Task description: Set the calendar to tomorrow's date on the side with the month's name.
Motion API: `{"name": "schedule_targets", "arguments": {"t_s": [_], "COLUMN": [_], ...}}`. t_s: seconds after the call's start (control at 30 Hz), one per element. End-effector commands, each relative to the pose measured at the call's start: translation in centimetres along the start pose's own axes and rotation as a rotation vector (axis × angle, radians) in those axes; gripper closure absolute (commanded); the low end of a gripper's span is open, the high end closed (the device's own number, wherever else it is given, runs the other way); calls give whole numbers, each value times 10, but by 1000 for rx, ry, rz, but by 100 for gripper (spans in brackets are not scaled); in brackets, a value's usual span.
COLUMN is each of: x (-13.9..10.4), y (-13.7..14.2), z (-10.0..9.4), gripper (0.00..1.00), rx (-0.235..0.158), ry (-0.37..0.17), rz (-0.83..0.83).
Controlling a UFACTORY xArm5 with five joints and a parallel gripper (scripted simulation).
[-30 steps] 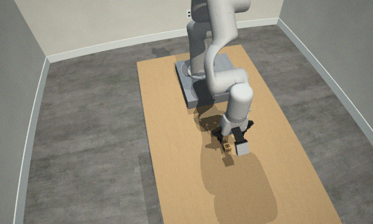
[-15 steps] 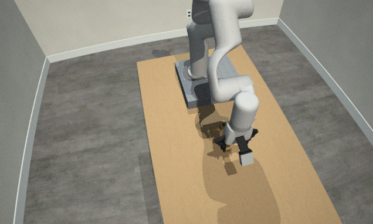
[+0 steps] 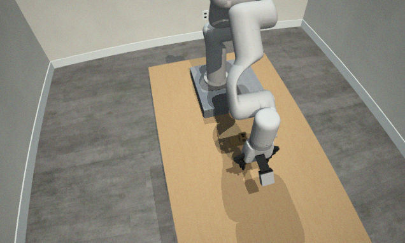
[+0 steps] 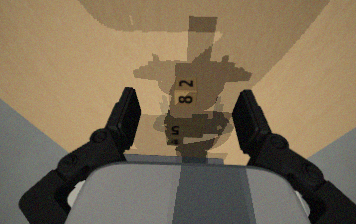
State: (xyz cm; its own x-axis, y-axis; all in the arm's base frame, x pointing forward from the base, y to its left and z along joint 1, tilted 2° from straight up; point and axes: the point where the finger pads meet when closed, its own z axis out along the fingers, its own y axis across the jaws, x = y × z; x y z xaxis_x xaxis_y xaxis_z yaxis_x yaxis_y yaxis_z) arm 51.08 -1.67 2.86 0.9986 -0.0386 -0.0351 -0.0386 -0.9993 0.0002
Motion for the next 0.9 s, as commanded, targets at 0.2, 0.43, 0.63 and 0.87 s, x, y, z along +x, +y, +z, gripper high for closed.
{"name": "schedule_targets", "arguments": {"t_s": [0.2,0.43,0.63,0.87], "x": [2,2,2,2], "y": [1,1,1,1], "z": [30,31,42,53], "gripper": [0,0,0,0], "rx": [0,0,0,0], "ry": [4,4,4,4], "rz": [0,0,0,0]}}
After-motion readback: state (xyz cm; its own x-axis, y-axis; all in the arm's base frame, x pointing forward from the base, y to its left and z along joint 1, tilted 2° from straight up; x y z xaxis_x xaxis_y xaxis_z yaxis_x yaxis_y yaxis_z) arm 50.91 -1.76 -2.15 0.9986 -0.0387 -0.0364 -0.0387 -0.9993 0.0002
